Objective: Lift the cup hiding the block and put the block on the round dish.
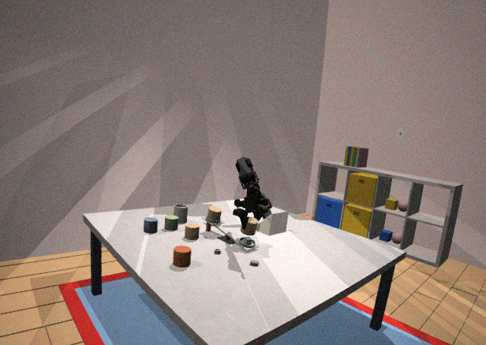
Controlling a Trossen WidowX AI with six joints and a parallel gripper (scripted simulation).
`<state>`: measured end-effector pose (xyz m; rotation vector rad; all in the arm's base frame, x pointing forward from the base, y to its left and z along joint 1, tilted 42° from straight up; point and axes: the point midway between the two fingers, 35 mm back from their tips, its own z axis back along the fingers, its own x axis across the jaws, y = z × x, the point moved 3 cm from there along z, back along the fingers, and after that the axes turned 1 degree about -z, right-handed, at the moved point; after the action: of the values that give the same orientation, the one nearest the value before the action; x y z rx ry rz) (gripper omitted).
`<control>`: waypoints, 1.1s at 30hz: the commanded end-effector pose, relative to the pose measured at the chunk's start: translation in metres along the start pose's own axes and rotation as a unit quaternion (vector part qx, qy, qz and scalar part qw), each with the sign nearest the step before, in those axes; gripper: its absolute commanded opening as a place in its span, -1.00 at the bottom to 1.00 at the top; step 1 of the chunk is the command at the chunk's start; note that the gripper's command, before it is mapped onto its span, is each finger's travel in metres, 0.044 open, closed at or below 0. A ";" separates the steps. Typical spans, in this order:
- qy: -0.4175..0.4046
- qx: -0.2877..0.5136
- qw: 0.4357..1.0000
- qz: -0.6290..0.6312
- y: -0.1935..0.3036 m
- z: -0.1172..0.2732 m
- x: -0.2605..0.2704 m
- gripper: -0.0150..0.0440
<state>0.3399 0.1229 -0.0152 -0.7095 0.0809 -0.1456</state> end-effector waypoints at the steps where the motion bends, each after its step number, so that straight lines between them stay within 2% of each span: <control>1: -0.003 0.005 1.000 -0.002 0.002 0.010 0.001 -0.49; 22: -0.003 0.005 1.000 -0.002 0.001 0.038 -0.001 -0.49; 23: 0.000 0.000 1.000 0.000 -0.001 0.029 -0.001 -0.49; 33: 0.000 0.000 1.000 0.000 -0.001 0.029 -0.001 -0.49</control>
<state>0.3421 0.1412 0.0074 -0.7095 0.0817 -0.1464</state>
